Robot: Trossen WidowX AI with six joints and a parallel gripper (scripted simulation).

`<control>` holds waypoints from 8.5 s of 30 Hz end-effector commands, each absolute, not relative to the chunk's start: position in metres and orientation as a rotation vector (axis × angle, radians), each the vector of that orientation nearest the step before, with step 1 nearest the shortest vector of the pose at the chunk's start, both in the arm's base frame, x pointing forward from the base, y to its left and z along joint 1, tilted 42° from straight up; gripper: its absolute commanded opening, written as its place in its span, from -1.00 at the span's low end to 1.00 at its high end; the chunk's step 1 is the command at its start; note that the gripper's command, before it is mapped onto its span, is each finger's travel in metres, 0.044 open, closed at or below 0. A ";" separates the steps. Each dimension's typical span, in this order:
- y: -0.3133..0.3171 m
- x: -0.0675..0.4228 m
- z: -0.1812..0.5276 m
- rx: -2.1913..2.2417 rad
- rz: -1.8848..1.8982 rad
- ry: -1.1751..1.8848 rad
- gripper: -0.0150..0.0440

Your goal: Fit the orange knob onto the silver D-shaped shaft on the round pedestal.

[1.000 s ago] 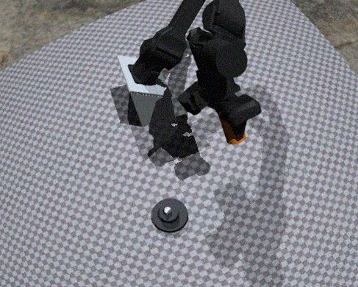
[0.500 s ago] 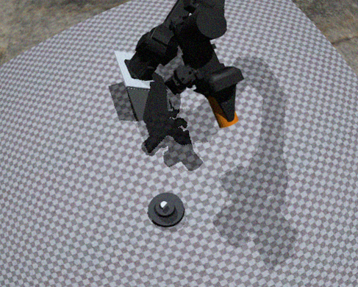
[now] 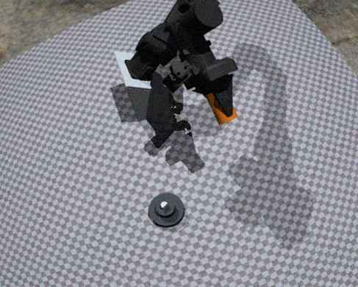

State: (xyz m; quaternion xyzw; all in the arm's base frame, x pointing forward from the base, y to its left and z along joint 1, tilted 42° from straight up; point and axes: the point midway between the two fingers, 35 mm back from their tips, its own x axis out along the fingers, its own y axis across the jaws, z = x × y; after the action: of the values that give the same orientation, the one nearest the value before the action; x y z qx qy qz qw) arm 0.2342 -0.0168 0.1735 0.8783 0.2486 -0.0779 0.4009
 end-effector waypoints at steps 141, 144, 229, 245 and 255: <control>0.133 0.287 0.012 1.711 -0.663 1.694 0.22; 0.133 0.287 0.012 1.711 -0.663 1.694 0.32; 0.132 0.287 0.011 1.715 -0.666 1.687 0.29; 0.128 0.289 0.014 1.664 -0.609 1.678 -0.49; 0.107 0.293 0.032 1.667 -0.628 1.674 -0.49</control>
State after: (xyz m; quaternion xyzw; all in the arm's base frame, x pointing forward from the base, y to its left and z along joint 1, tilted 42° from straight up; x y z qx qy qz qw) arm 0.2901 0.1138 0.0256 0.6394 0.6474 -0.2430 0.3362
